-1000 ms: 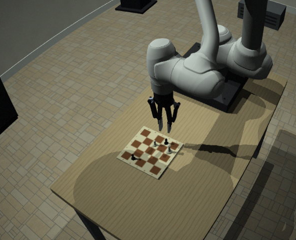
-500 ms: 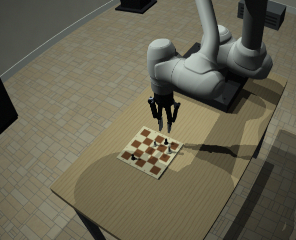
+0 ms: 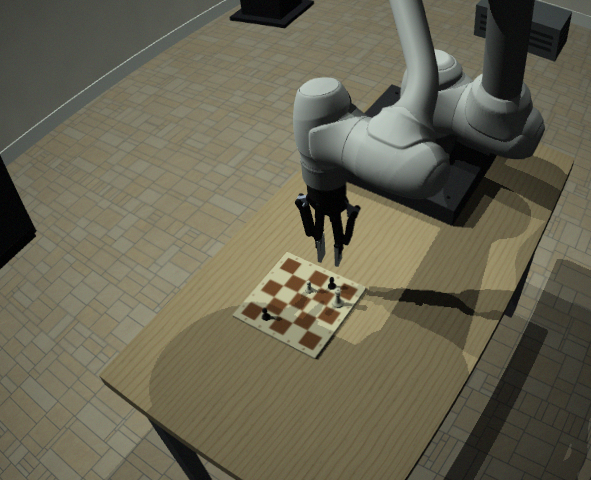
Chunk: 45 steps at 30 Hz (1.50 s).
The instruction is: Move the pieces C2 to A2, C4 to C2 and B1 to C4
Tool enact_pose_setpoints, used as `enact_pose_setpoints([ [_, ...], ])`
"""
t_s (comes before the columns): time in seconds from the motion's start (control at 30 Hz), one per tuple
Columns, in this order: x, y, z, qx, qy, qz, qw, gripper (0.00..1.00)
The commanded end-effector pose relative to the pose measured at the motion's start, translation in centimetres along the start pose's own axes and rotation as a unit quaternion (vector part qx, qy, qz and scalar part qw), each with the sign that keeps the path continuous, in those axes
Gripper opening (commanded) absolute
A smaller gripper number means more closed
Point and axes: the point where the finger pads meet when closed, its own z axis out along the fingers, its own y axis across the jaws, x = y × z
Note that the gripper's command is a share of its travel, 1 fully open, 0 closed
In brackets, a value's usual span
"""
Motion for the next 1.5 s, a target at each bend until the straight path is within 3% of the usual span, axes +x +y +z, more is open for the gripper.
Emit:
enact_pose_setpoints([
  [0.0,0.0,0.0,0.1,0.0,0.0,0.002,1.0,0.2],
  [1.47,0.0,-0.2,5.0,0.0,0.0,0.013,1.0,0.2],
])
